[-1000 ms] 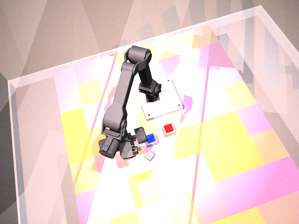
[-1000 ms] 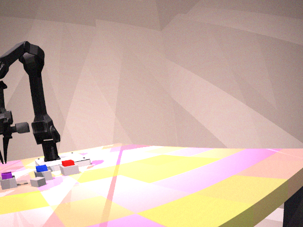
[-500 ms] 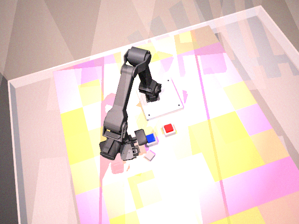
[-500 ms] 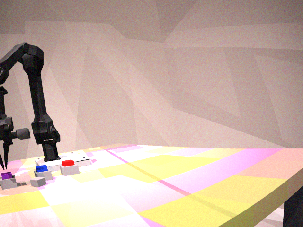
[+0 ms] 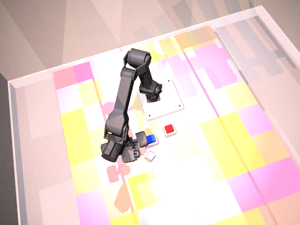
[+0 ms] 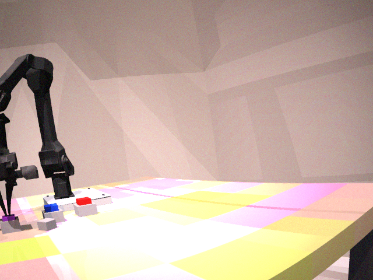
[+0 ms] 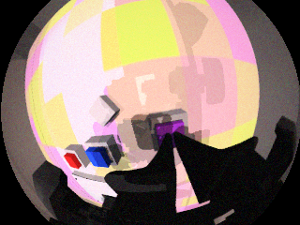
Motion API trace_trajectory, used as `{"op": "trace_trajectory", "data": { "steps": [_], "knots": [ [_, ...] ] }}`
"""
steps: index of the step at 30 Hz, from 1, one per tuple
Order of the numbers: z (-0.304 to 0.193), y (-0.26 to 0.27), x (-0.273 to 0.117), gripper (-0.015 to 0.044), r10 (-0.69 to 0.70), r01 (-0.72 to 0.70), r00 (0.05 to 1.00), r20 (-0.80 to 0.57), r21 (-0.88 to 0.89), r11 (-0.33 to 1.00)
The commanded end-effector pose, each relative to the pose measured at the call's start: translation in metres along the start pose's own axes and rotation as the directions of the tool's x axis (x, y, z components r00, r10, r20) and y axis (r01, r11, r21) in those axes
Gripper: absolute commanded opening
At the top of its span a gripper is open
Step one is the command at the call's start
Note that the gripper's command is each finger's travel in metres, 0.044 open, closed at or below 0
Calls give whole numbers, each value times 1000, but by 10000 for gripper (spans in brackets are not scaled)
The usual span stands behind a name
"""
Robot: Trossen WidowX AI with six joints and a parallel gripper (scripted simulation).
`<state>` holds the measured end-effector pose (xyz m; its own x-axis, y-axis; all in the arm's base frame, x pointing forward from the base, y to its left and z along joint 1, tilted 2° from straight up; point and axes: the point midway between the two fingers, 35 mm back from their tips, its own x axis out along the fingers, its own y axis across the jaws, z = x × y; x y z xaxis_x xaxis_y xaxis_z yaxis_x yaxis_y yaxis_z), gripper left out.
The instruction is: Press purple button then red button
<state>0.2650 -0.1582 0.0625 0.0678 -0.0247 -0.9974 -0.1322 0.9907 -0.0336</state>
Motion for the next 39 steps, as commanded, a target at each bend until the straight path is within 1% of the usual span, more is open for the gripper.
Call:
{"op": "trace_trajectory", "data": {
  "steps": [1,14,15,18,22,24,27,29,33,35,39],
  "knots": [
    [-1,0,2,20,-1,1,1000,-7,-3,1000],
    [-1,0,2,20,-1,1,1000,-7,-3,1000],
    [0,0,-2,20,1,-1,1000,-1,-1,1000],
    [-1,0,-28,20,-1,1,1000,-6,-3,1000],
    [-1,0,-31,20,-1,1,1000,-7,-3,1000],
    [0,0,-39,20,-1,1,1000,-7,-3,1000],
    [0,-1,-75,20,-1,1,1000,-7,-3,1000],
    [0,0,-91,20,-1,1,1000,-7,-3,1000],
    [-1,0,-93,20,-1,1,1000,-7,-3,1000],
    [2,11,-93,20,0,0,1000,-7,-3,1000],
    [7,69,-96,20,7,-7,1000,-8,-2,1000]
  ]
}}
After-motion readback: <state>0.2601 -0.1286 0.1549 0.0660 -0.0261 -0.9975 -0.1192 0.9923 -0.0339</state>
